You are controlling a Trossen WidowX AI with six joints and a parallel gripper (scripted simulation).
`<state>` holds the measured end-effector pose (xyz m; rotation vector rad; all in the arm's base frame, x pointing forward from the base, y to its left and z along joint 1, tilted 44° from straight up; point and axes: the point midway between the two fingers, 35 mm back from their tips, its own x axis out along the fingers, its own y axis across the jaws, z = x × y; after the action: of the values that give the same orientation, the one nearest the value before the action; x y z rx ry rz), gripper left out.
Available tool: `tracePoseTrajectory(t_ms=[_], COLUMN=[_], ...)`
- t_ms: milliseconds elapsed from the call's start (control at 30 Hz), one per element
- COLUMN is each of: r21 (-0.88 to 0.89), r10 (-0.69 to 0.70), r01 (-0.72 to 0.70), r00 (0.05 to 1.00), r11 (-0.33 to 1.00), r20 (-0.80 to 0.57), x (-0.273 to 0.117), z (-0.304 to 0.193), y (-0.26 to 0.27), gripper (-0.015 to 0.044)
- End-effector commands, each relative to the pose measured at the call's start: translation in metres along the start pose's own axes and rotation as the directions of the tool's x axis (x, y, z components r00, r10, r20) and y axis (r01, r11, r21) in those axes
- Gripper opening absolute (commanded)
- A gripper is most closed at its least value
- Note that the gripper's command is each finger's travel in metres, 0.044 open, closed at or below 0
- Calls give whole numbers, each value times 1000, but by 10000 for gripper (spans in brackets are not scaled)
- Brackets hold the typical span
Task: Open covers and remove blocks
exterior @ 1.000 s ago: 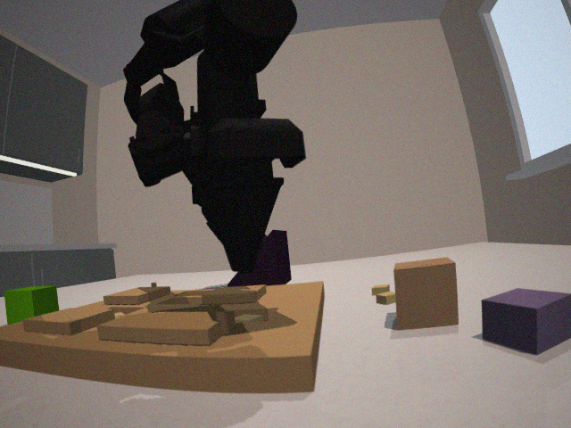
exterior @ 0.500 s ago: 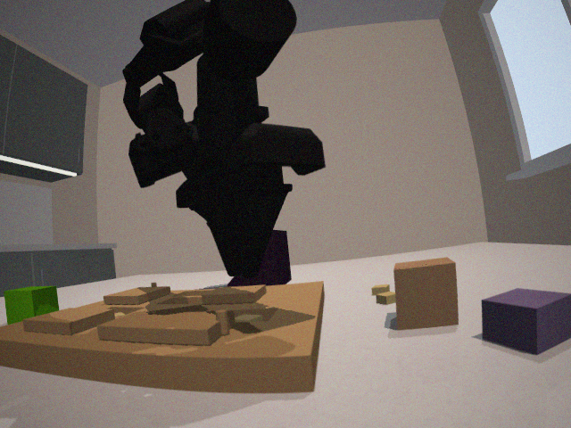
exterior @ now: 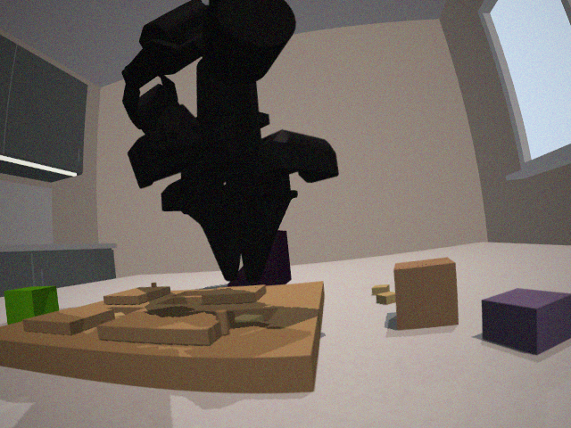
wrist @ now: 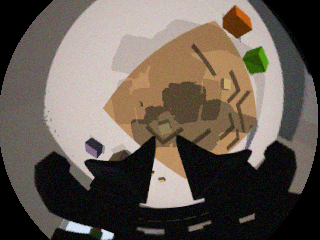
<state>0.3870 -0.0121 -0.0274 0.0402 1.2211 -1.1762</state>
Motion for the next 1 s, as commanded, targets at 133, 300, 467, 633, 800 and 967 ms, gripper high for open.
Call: tracePoseTrajectory(t_ms=[133, 300, 467, 633, 800, 967], r21=[-128, -199, -266, -276, -276, -276], r10=[-3, -3, -3, -3, -3, -3], r01=[3, 4, 4, 4, 4, 4], r00=[1000, 1000, 1000, 1000, 1000, 1000], r11=[992, 980, 964, 961, 961, 961], r20=[2, 2, 2, 2, 2, 2], x=[3, 4, 5, 6, 6, 6], z=[0, -1, -1, -1, -1, -1], y=[-1, -1, -1, -1, -1, -1], gripper=[144, 144, 144, 144, 144, 144])
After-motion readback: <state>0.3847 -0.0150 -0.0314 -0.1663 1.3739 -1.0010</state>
